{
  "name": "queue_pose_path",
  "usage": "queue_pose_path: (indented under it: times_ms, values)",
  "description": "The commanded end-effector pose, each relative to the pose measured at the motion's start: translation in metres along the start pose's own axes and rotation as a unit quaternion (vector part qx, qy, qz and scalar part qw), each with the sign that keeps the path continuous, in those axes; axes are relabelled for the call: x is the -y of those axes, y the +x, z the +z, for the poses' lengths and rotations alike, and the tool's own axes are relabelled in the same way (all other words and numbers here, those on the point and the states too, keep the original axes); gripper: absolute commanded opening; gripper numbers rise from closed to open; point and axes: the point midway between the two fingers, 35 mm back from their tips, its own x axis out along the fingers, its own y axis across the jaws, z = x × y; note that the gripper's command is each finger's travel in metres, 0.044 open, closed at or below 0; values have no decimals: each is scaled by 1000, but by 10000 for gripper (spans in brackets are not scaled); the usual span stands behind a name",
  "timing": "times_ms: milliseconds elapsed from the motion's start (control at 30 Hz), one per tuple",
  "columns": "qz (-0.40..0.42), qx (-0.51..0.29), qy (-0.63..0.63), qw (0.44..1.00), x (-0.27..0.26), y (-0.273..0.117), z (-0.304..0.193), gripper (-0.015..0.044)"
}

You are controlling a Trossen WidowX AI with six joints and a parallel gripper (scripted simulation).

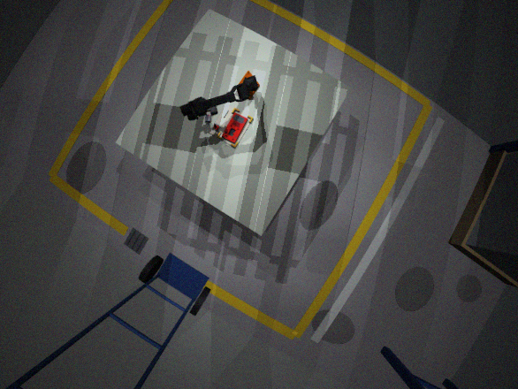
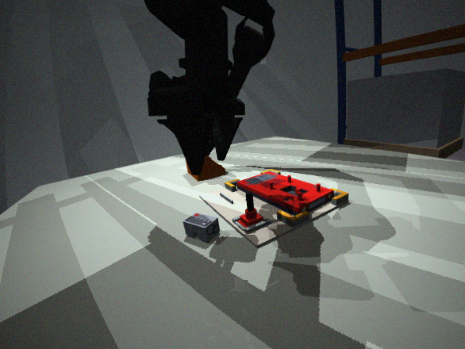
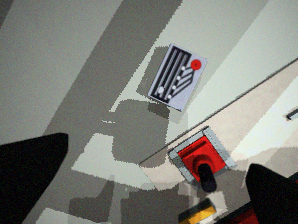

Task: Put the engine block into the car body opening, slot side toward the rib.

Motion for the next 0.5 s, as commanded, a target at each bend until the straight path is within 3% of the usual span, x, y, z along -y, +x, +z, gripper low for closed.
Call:
queue_pose_path:
  times_ms: [0, 333, 467]
  values:
    - [-19, -17, 67, 997, 1, -1, 17, 440]
    - [-38, -35, 138, 989, 2, -3, 39, 440]
    - [-38, -36, 138, 989, 3, 44, 33, 440]
